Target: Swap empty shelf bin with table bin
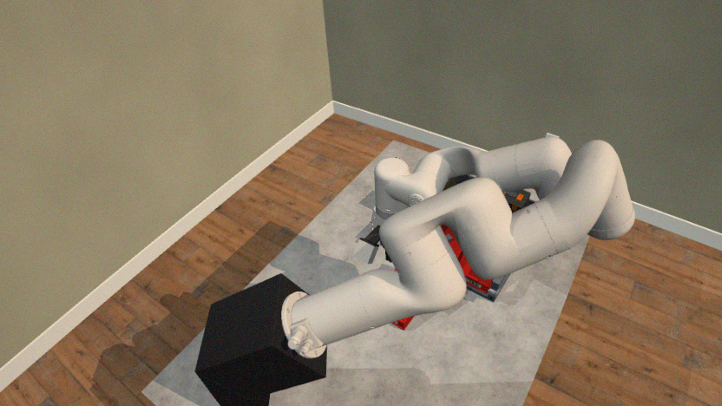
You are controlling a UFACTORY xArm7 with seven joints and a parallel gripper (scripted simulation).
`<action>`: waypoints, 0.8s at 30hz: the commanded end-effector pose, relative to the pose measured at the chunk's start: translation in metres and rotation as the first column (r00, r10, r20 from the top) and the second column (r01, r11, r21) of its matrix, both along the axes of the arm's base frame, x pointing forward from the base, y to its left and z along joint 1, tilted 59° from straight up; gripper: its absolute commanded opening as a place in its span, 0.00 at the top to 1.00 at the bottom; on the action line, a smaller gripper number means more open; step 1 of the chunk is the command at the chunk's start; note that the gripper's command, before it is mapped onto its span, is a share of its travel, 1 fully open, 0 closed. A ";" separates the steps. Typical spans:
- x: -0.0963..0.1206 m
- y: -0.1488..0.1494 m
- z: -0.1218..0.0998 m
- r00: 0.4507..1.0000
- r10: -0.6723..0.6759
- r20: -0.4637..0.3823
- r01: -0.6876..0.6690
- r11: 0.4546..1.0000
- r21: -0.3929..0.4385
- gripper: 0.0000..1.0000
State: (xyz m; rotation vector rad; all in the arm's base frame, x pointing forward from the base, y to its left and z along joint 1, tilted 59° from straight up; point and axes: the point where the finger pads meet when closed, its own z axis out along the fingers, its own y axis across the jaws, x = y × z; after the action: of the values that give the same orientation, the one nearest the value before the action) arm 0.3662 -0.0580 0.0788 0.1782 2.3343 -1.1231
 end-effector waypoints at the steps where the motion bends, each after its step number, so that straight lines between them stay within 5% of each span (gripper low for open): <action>1: 0.001 0.001 0.000 1.000 0.003 0.001 -0.003 1.000 0.001 1.00; 15: 0.003 -0.001 0.003 1.000 0.017 -0.026 -0.018 1.000 -0.012 1.00; 24: 0.018 -0.018 0.025 0.965 0.119 -0.235 -0.144 0.985 -0.093 1.00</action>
State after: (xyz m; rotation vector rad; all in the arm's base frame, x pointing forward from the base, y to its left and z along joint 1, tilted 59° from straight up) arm 0.3773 -0.0701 0.0938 -0.0190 2.3909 -1.2126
